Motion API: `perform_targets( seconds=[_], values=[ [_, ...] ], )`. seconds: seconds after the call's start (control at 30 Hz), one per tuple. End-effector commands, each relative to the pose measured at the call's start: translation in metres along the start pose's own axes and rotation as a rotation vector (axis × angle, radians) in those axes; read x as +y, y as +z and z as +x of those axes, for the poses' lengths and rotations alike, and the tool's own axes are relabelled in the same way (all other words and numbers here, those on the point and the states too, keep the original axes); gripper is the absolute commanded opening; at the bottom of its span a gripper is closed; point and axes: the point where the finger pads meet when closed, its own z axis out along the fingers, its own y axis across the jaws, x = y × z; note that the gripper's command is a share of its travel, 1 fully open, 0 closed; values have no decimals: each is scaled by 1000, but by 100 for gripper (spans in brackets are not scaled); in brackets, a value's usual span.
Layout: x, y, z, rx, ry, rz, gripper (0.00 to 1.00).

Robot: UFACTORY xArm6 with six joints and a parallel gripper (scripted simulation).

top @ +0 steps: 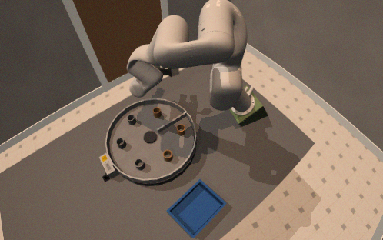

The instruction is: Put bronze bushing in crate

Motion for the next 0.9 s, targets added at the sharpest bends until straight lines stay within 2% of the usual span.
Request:
perform_targets(
  seconds=[0.0, 0.4, 0.47, 0.5, 0.87],
  values=[
    [-2, -29, 17, 24, 138, -95, 100],
    [11, -77, 48, 83, 375, -323, 100],
    [11, -77, 48, 83, 375, -323, 100],
    [15, -90, 56, 100, 424, -385, 100],
    [35, -137, 83, 170, 575, -626, 100]
  ],
)
